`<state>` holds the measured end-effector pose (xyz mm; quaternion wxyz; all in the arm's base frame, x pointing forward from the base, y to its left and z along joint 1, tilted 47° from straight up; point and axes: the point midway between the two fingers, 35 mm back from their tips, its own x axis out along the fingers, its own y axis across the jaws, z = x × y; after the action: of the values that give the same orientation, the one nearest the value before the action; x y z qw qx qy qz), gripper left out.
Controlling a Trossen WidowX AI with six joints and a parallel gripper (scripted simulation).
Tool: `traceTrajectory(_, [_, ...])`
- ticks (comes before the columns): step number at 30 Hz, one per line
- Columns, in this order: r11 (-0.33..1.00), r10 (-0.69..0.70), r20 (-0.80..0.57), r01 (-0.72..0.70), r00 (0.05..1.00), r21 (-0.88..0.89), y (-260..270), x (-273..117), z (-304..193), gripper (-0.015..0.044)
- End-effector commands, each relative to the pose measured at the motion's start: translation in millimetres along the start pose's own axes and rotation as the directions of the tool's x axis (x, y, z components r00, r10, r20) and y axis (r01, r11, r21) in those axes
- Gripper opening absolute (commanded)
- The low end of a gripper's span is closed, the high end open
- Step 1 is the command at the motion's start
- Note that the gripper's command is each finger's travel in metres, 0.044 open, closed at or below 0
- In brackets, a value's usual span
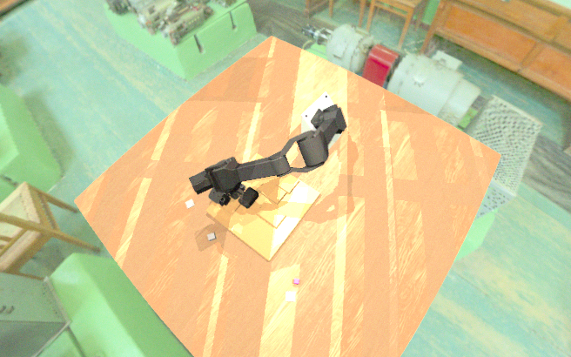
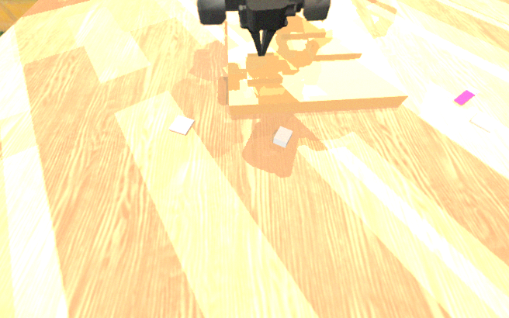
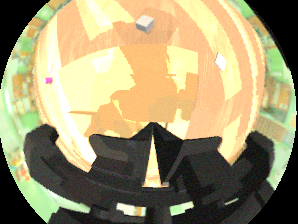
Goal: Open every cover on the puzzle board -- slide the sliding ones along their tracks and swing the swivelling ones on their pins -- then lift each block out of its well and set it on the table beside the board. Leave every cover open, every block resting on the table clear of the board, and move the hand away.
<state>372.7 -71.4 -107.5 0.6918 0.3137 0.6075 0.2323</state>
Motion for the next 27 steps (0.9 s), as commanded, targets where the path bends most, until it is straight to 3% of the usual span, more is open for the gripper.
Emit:
traceTrajectory(1, [1.000, 0.003, 0.002, -0.003, 1.000, 0.006, -1, 1, 5, 0.0000])
traceTrajectory(27, [1.000, 0.003, 0.003, -0.003, 1.000, 0.005, 0, 1, 31, 0.0000])
